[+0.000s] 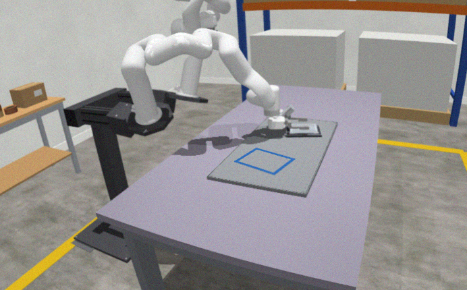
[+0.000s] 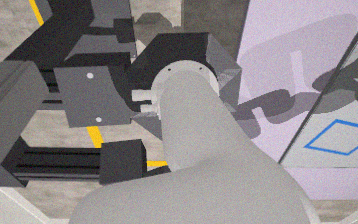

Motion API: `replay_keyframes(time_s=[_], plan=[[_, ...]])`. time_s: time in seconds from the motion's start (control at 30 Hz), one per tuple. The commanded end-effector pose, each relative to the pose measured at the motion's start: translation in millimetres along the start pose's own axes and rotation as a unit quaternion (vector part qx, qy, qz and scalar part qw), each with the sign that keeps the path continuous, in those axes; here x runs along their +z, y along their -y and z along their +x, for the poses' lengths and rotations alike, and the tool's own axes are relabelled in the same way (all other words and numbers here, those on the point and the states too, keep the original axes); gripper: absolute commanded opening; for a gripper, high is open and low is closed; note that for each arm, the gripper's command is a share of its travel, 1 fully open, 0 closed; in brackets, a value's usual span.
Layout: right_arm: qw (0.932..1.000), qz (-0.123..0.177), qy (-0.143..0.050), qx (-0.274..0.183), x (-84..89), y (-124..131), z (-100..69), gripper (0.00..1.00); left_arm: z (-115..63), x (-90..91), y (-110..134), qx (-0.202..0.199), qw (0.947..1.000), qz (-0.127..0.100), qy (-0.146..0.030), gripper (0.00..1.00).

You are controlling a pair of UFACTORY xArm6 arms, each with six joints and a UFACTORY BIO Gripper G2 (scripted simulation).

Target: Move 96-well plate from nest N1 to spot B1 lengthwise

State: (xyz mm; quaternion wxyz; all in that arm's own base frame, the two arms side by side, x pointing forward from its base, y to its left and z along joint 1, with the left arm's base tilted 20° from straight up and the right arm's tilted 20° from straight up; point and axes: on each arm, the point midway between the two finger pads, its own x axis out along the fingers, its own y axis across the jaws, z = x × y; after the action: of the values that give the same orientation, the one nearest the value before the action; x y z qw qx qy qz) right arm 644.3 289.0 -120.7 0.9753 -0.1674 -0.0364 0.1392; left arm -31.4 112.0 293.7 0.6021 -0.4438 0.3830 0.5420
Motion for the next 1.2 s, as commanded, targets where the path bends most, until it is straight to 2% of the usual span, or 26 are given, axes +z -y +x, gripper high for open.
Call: replay_keyframes(time_s=[0.0,0.73,1.17], plan=[[1.0,0.001,0.003,0.0,1.4,0,2.2,0.37,-0.5,0.5,0,0.0,1.0,0.0,0.001,1.0],[1.0,0.001,0.003,0.0,-12.0,0,2.2,0.37,-0.5,0.5,0,0.0,1.0,0.0,0.001,1.0],[1.0,0.001,0.003,0.0,-12.0,0,2.2,0.37,-0.5,0.5,0,0.0,1.0,0.0,0.001,1.0]])
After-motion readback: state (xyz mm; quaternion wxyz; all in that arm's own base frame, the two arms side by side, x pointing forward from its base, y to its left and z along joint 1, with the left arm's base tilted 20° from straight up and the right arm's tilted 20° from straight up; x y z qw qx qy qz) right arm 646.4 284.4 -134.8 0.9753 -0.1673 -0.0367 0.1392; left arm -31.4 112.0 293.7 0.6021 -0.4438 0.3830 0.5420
